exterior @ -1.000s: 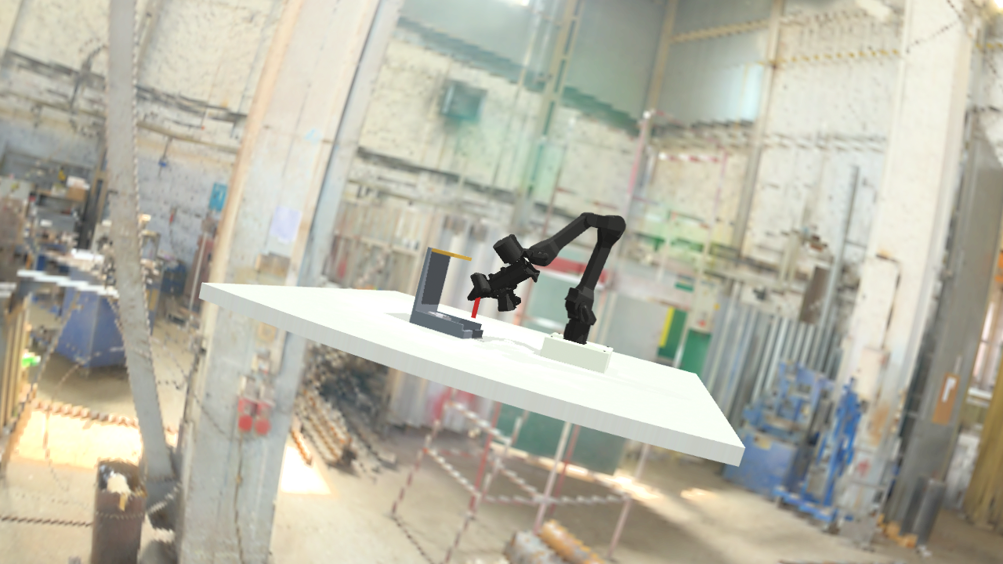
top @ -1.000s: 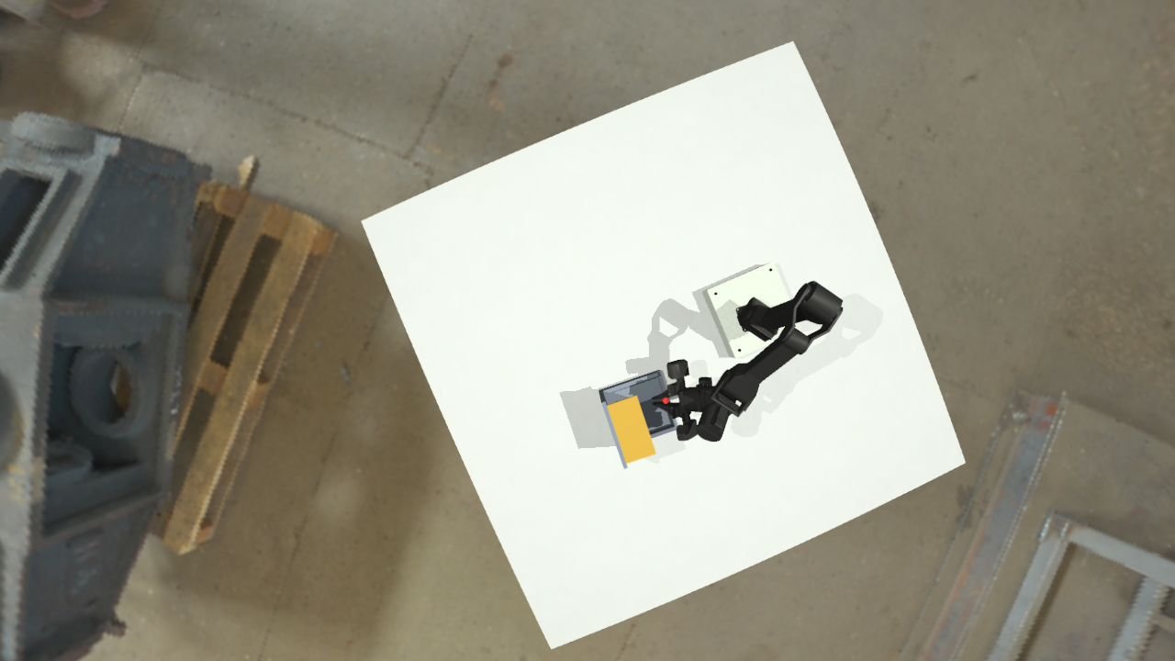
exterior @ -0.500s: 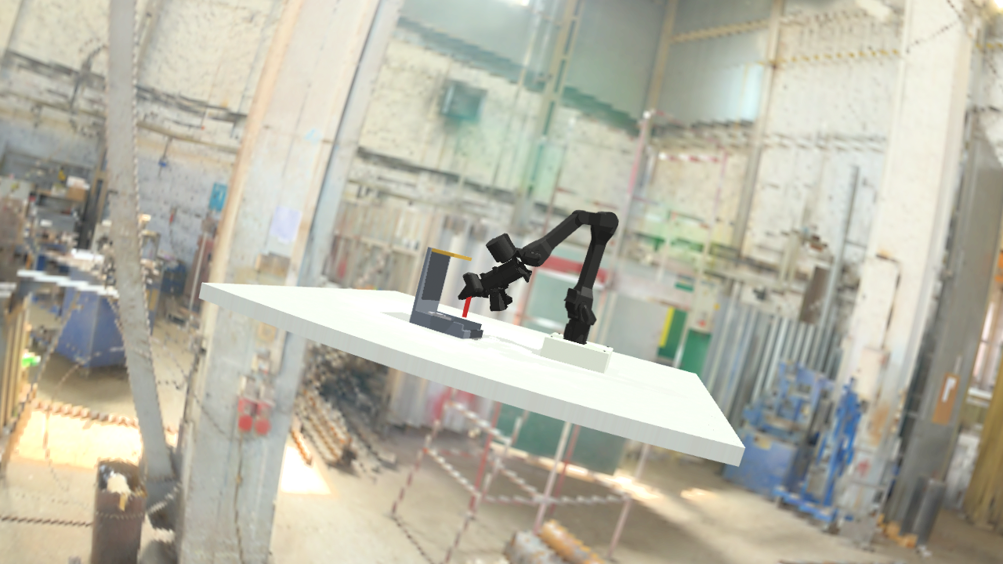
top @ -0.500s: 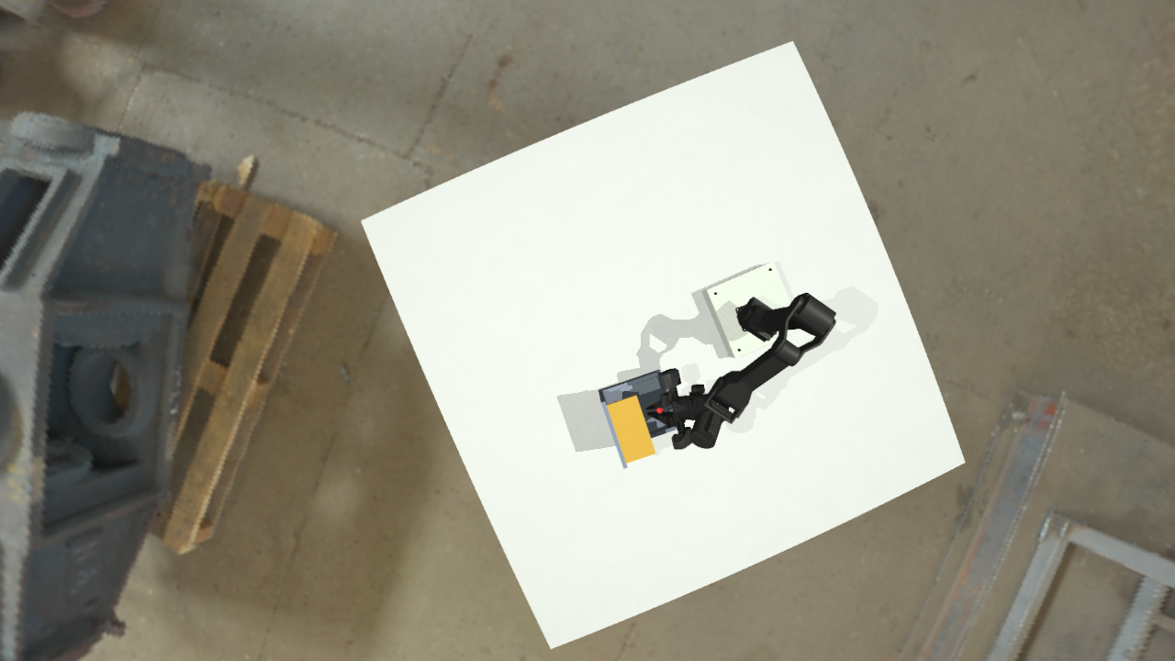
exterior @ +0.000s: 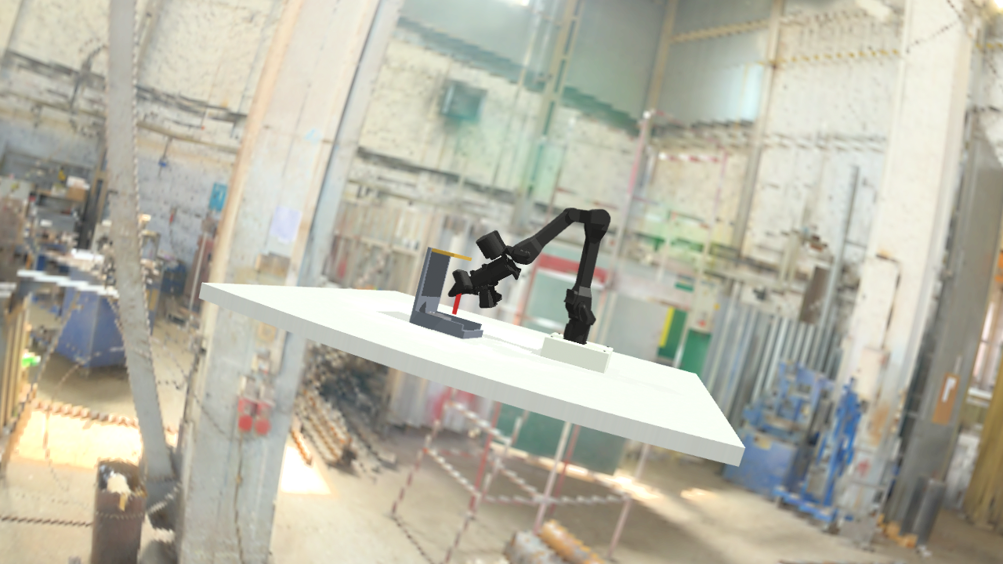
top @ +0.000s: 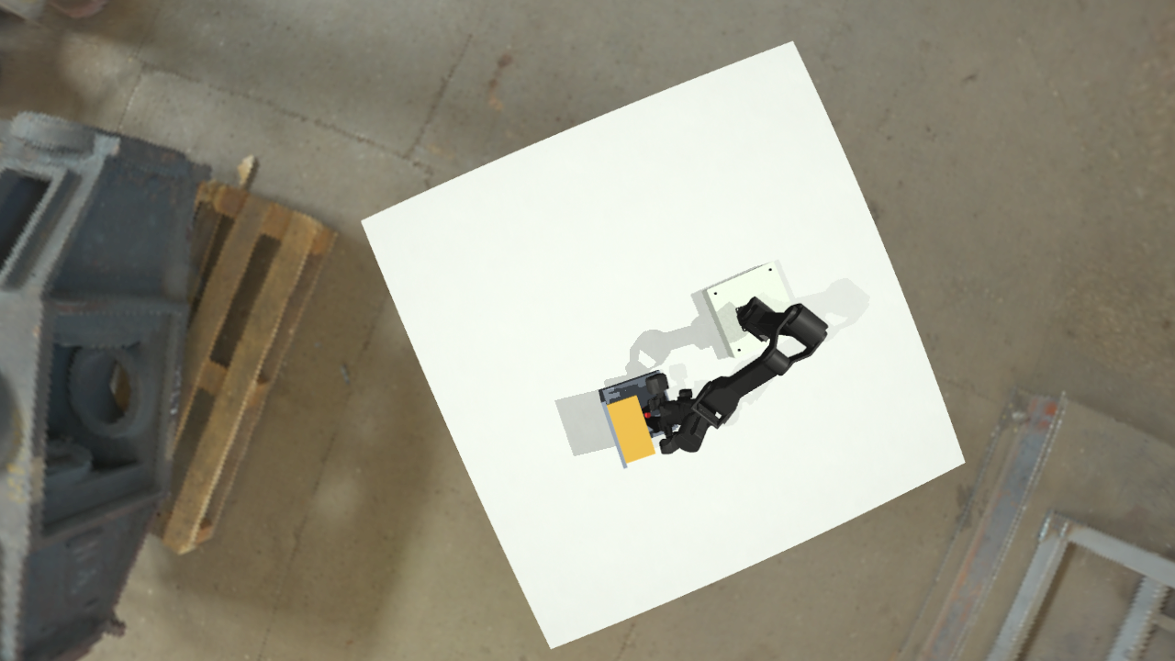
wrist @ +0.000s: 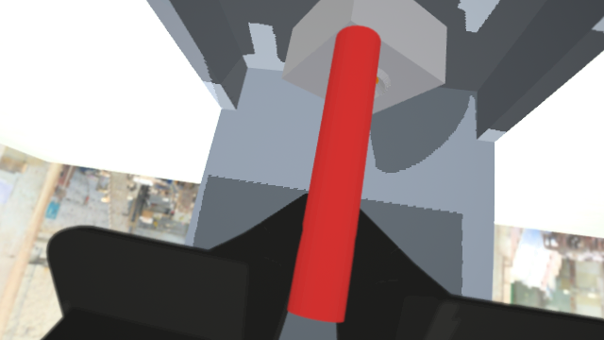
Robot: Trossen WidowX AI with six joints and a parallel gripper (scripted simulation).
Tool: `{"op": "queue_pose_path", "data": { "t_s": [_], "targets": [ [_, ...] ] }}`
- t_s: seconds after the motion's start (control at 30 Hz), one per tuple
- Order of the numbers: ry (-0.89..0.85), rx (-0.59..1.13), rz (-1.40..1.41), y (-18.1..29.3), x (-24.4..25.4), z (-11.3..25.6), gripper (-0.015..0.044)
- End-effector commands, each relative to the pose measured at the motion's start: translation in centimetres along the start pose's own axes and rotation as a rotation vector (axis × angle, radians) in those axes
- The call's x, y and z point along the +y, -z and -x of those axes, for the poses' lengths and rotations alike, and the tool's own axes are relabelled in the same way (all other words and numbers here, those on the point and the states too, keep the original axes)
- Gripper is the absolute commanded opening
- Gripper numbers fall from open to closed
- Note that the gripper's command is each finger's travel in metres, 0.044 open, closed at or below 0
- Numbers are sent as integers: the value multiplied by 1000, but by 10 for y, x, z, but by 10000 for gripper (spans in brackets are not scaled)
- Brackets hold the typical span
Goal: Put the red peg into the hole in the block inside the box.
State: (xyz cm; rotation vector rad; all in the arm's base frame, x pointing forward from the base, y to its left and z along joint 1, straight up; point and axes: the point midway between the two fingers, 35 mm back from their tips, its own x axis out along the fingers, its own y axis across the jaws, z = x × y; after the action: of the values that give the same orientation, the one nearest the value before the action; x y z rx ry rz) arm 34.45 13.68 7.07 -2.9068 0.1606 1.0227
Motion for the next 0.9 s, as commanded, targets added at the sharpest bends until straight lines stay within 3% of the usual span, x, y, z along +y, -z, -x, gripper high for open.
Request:
{"op": "queue_pose_path", "data": {
  "t_s": [0.0, 0.87],
  "targets": [
    [3, -2, 5, 1, -1, -3, 0],
    [3, -1, 6, 11, 1, -15, 0]
  ]
}}
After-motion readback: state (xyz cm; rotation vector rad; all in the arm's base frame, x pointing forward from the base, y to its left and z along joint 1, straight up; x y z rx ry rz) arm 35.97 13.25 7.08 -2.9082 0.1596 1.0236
